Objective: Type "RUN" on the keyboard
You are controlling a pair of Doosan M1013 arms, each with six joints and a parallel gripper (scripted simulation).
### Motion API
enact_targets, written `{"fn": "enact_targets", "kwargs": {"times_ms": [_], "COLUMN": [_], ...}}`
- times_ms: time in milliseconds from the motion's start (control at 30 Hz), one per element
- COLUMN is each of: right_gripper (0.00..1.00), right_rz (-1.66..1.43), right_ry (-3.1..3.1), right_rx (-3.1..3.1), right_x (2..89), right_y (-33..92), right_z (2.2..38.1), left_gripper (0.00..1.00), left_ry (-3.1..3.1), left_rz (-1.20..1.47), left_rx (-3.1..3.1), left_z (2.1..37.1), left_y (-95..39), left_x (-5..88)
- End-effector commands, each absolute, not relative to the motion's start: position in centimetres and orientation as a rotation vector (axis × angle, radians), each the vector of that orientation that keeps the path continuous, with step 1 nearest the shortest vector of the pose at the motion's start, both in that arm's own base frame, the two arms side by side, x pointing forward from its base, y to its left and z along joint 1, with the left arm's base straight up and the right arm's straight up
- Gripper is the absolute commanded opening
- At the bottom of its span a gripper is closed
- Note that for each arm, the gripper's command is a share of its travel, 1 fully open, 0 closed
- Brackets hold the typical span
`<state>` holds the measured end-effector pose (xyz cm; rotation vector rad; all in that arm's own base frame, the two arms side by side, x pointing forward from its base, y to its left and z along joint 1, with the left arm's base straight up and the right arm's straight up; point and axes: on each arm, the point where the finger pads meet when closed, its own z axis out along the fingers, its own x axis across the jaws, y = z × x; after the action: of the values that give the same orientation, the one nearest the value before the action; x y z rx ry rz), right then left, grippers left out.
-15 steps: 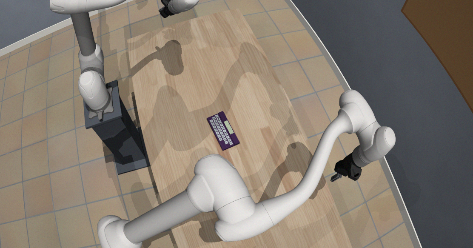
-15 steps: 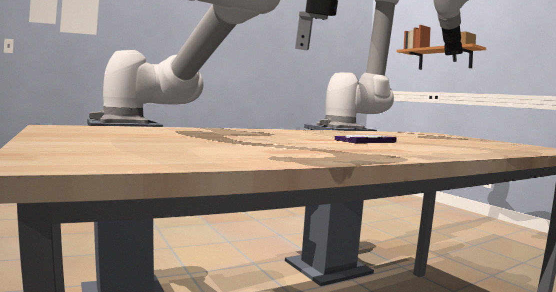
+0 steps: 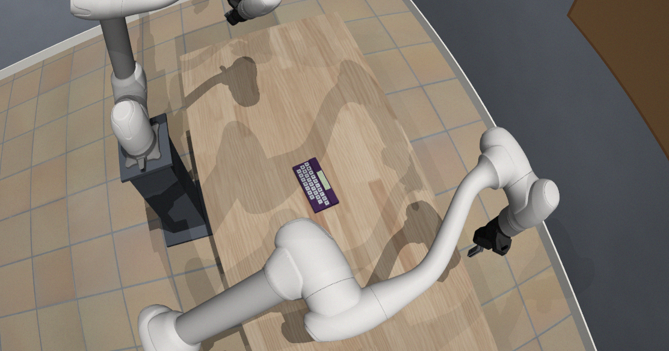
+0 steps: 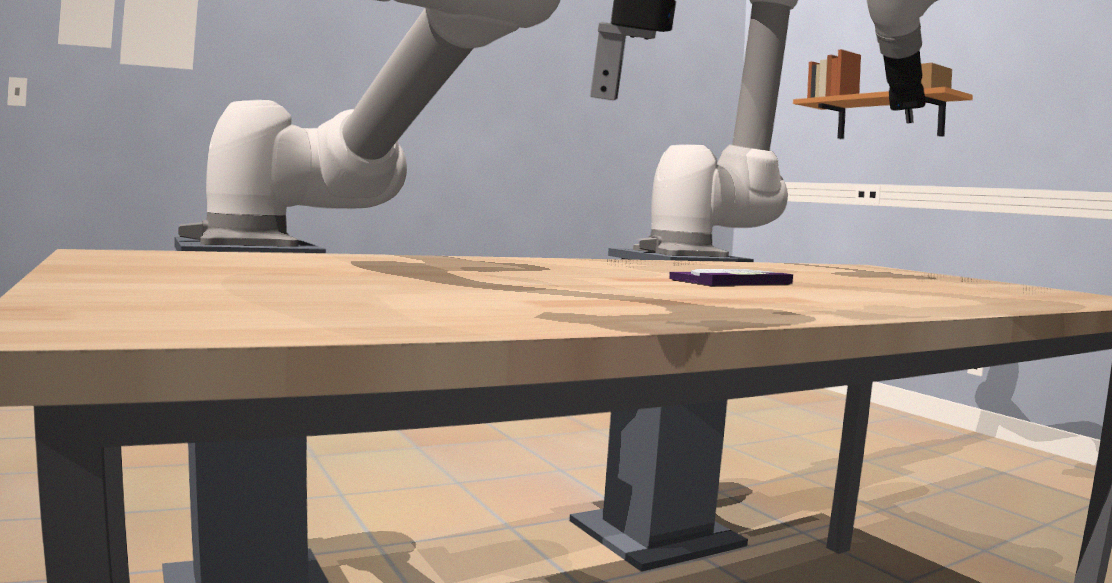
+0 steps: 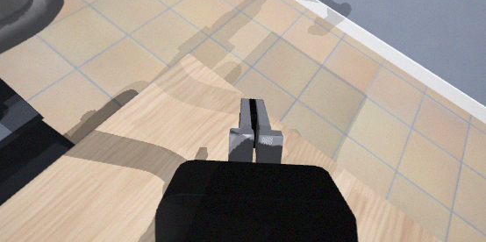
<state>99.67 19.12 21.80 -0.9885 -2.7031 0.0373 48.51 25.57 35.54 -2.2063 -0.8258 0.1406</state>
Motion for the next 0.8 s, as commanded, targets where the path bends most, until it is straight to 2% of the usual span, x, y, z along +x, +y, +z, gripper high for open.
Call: {"fn": "enact_targets", "kwargs": {"times_ms": [0, 33, 67, 600, 767], "right_gripper": [0.17, 0.17, 0.00, 0.00, 0.00], "right_rz": [0.035, 0.035, 0.036, 0.170, 0.246], "right_ry": [-2.705, -2.705, -2.704, -2.499, -2.397], "right_rx": [-0.989, -0.989, -0.990, -1.325, -1.476], "right_x": [99.7, 99.7, 99.7, 89.4, 83.0], "right_y": [19.1, 19.1, 19.2, 38.2, 45.9], "right_z": [22.0, 22.0, 22.0, 18.3, 16.5], "left_gripper": [0.17, 0.17, 1.00, 1.00, 1.00], "left_ry": [-0.826, -0.826, -0.826, -1.137, -1.452], "left_rz": [0.139, 0.139, 0.139, 0.219, 0.297], "left_rx": [-2.206, -2.206, -2.206, -2.137, -2.021], "left_z": [35.6, 35.6, 35.6, 34.3, 32.9], "left_y": [25.6, 25.6, 25.6, 31.0, 35.0], "left_x": [48.5, 48.5, 48.5, 41.8, 34.5]}}
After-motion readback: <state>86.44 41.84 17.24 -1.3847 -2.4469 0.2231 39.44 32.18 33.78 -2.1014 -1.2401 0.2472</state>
